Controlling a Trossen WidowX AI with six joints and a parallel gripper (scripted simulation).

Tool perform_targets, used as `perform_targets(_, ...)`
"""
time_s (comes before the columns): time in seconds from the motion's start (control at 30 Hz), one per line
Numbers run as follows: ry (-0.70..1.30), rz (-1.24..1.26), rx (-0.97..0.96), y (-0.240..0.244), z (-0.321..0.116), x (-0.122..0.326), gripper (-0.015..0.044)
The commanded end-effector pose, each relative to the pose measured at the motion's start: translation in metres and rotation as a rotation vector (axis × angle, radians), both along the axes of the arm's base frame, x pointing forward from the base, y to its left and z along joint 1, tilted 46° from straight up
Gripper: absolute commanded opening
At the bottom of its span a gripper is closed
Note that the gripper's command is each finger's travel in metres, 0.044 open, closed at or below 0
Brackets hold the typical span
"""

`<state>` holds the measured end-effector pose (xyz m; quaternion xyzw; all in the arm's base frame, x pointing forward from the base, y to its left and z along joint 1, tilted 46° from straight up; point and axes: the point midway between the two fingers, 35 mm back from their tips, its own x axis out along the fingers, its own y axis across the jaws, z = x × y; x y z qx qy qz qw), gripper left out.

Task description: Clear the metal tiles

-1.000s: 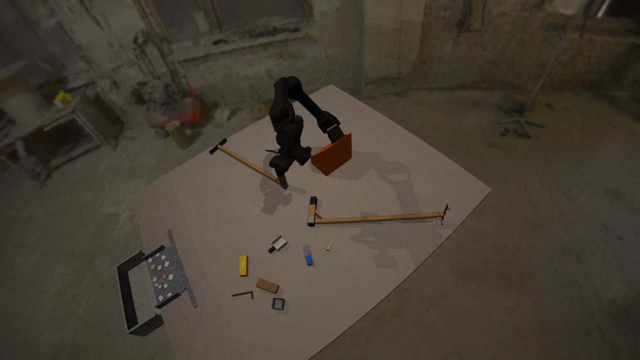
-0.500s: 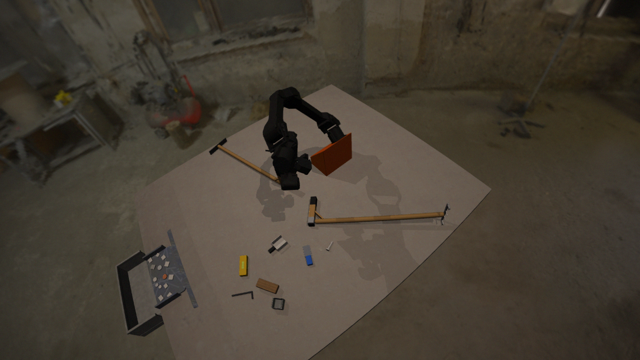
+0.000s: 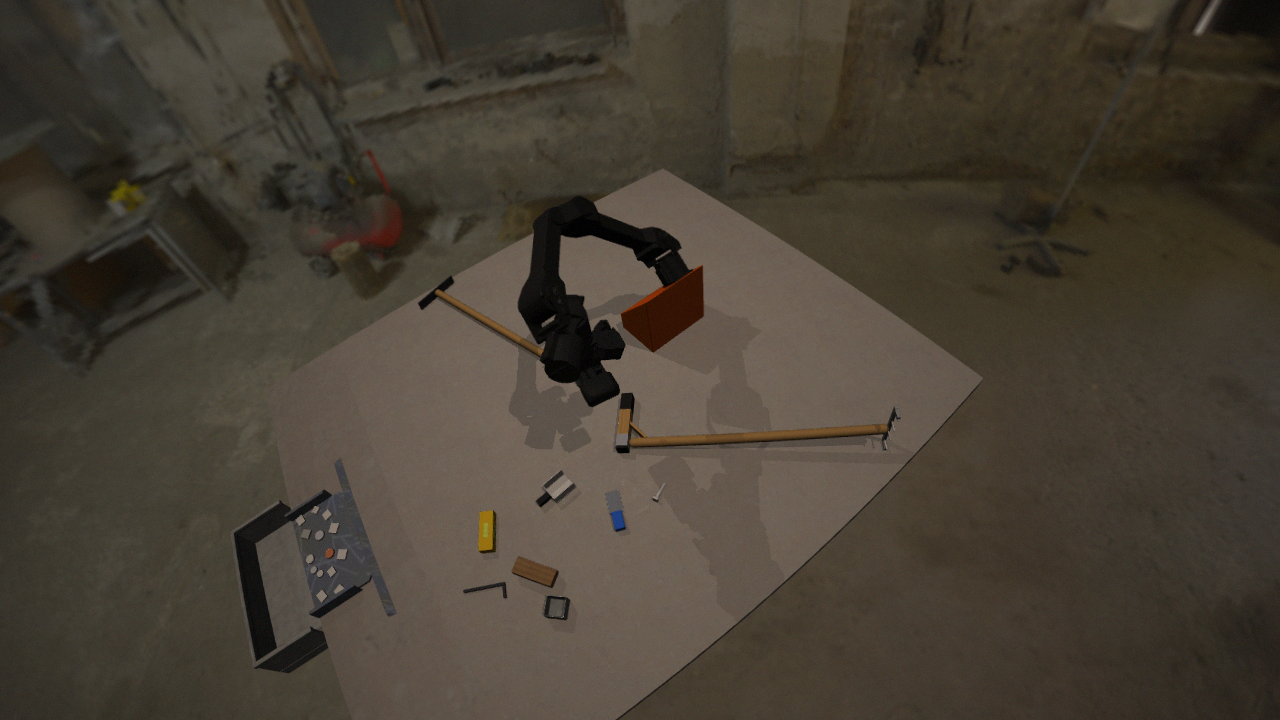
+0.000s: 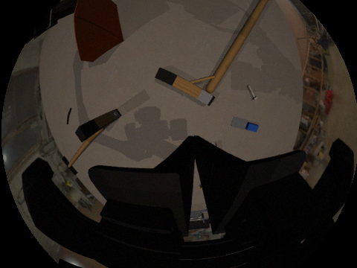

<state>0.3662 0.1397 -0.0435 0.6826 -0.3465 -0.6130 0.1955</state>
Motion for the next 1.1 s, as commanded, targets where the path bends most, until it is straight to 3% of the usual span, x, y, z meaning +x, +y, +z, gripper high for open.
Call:
perform_targets(0.0,0.038,0.006,0.001,-0.002,-0.004,-0.001,0.0000)
perform_targets(1.07,0.036,0.007,0.000,-0.053,-0.057,0.002,0.0000)
